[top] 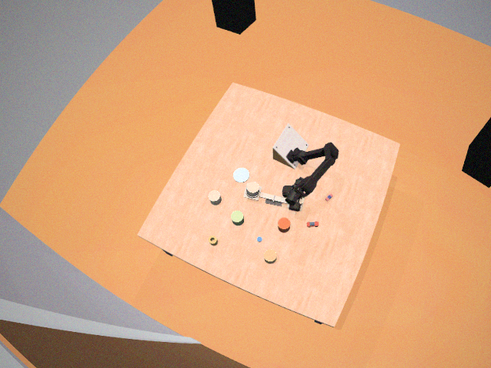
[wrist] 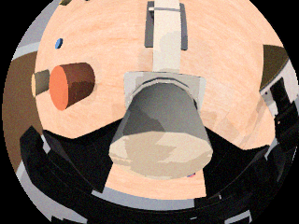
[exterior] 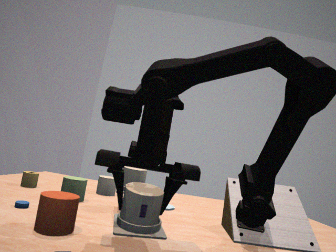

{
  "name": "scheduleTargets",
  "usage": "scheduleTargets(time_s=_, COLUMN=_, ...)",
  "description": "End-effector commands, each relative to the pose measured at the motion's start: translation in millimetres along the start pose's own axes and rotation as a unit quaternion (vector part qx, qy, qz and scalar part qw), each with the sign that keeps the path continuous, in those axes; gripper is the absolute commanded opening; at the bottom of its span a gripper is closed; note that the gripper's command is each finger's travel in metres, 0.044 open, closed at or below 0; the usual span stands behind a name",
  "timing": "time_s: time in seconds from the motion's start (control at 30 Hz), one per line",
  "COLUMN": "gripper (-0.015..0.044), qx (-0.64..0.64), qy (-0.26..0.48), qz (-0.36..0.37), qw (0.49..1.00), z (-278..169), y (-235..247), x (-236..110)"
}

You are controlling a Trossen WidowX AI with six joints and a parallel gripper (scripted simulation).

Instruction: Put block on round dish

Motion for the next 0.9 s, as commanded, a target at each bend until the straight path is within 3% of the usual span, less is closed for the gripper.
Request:
scheduleTargets(time_s=0.0, gripper=0.0, qx=-0.002, qy=-0.001, qz=0.007, qw=1.0, z=0, y=2, x=-6)
scheduleTargets(time_s=0.87, gripper=0.0, qx=0.004, qy=-0.007, qz=0.03, qw=1.0, z=1, y=5, x=-40)
Point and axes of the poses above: the point midway between the two fingers, 35 mm back from their tips, its own x axis out along the fingers, its own y axis across the jaws, z = x × y, the point moved 1 cm from there along -x, back along the fingers, and after that the axes turned 12 degrees about x, right-handed, at the moved point
